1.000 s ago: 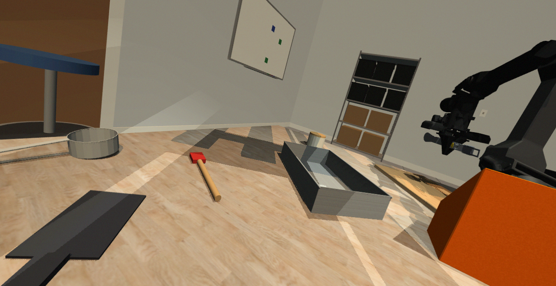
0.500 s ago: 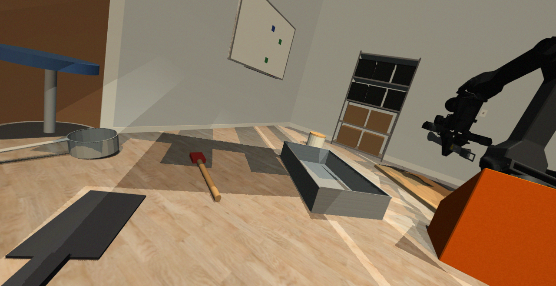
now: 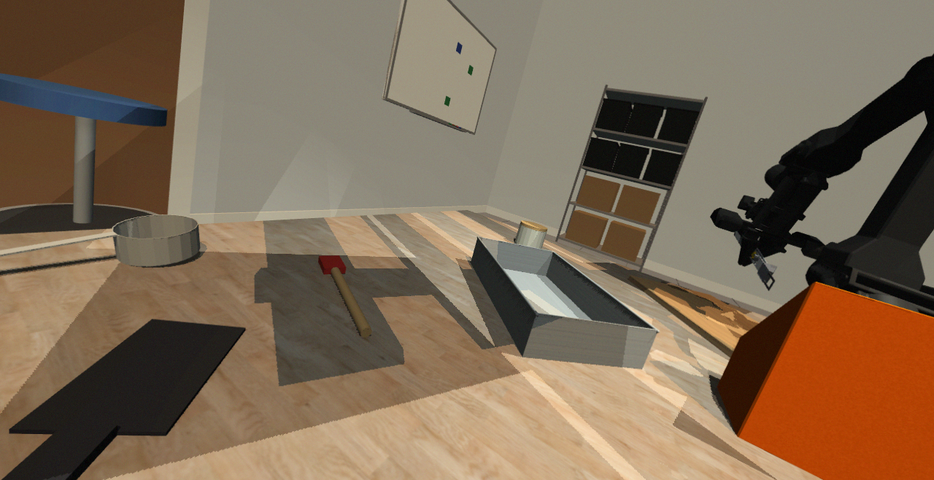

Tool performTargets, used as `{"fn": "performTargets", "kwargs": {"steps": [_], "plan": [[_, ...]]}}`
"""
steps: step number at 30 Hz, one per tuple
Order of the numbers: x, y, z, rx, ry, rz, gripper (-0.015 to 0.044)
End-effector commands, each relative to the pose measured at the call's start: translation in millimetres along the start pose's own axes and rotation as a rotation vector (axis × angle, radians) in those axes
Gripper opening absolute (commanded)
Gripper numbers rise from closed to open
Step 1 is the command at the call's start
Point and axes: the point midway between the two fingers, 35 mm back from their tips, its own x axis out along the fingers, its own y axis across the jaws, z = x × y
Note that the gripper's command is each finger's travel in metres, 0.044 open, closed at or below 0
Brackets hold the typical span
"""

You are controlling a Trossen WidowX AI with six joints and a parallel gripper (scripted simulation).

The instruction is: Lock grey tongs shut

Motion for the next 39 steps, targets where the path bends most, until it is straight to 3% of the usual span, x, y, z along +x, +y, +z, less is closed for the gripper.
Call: {"fn": "performTargets", "kwargs": {"steps": [1,39], "plan": [[-2,-1,3,0.022,-0.091,0.012,-0.015],[-20,-5,-19,-0.062,-0.747,0.055,-0.015]]}}
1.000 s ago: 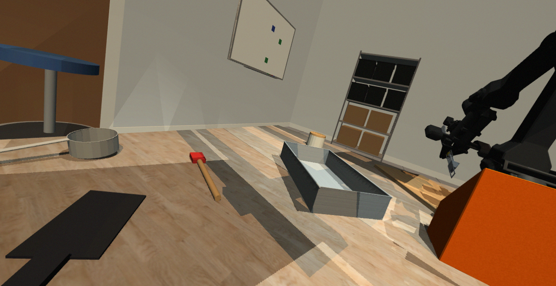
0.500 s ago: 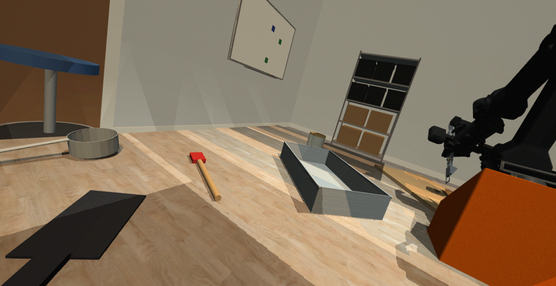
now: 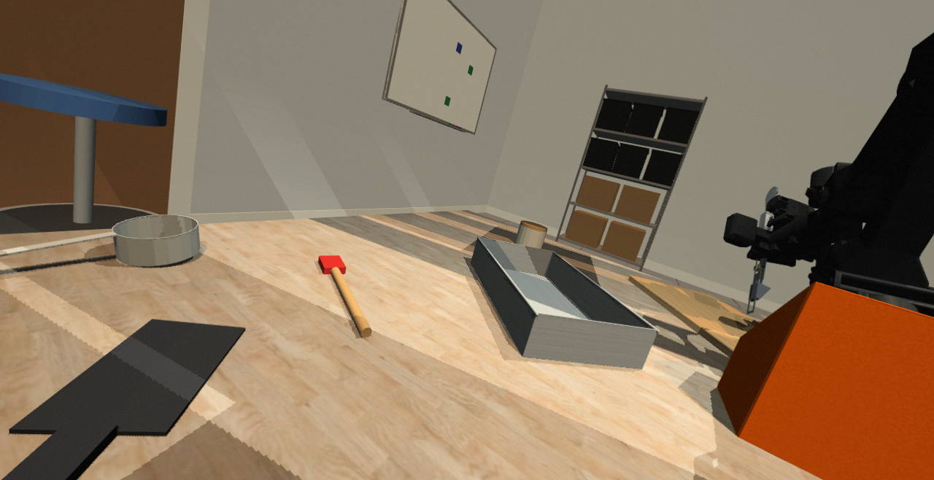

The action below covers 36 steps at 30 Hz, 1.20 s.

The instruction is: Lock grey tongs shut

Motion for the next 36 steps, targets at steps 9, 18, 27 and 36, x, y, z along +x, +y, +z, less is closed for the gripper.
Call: {"fn": "performTargets", "kwargs": {"steps": [9,18,27,36], "plan": [[-25,9,-4,-0.101,-0.197,0.038,-0.015],[-27,10,-5,-0.108,-0.206,0.041,-0.015],[-27,10,-5,-0.108,-0.206,0.041,-0.015],[-27,10,-5,-0.108,-0.206,0.041,-0.015]]}}
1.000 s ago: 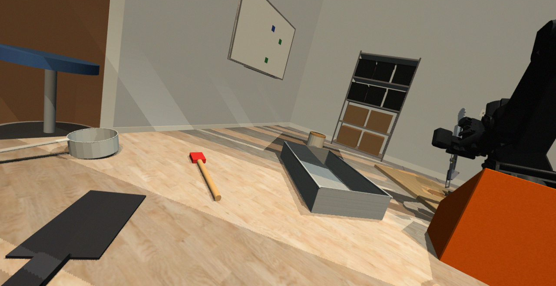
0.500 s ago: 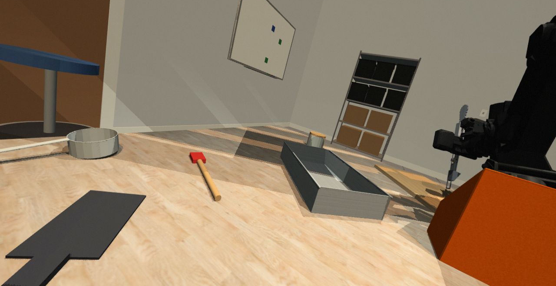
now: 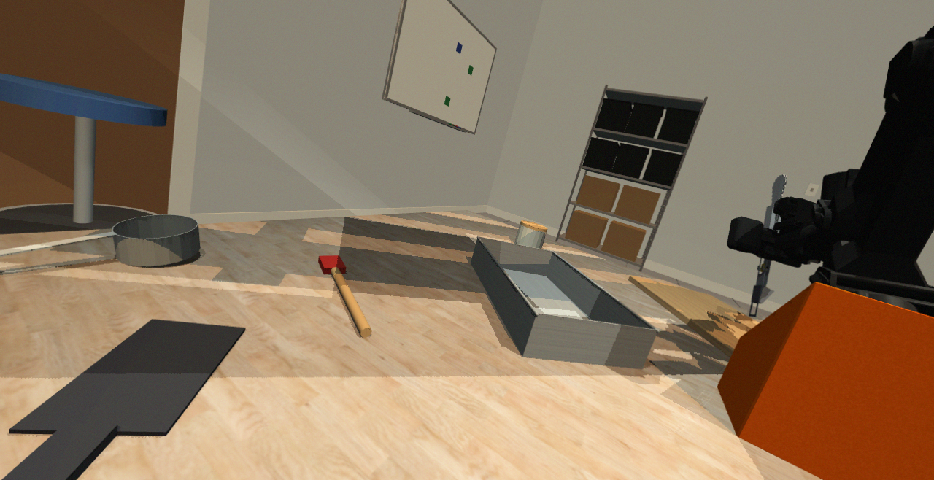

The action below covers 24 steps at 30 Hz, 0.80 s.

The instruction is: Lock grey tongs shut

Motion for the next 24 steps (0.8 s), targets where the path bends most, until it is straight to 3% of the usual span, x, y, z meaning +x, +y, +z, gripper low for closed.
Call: {"fn": "performTargets", "kwargs": {"steps": [1,14,24], "plan": [[-1,1,3,-0.002,-0.012,0.005,-0.015],[0,0,3,0.003,-0.005,0.003,-0.015],[19,-7,6,0.08,0.125,-0.023,-0.015]]}}
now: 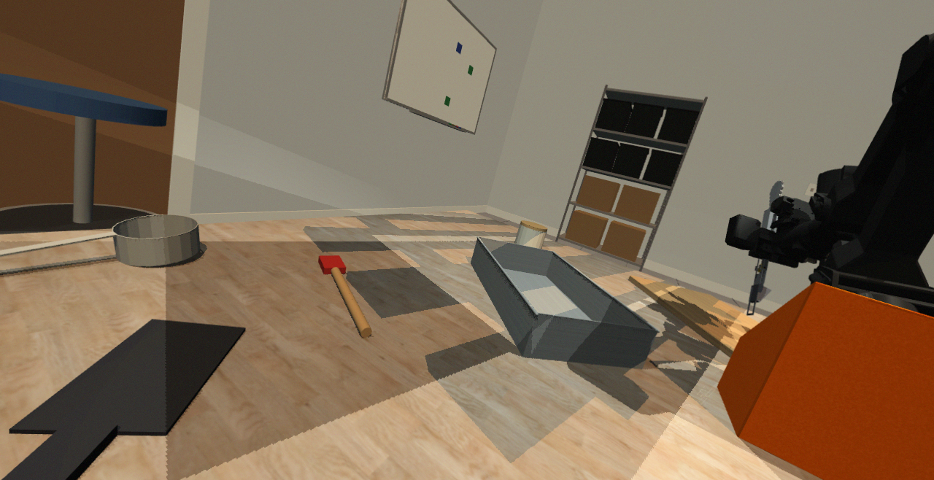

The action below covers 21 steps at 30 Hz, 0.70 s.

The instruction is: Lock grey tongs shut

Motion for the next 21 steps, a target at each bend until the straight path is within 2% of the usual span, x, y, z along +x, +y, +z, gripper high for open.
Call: {"fn": "performTargets", "kwargs": {"steps": [1,21], "plan": [[9,-3,8,0.022,0.049,-0.014,-0.015],[34,-7,10,0.114,0.381,-0.054,-0.015]]}}
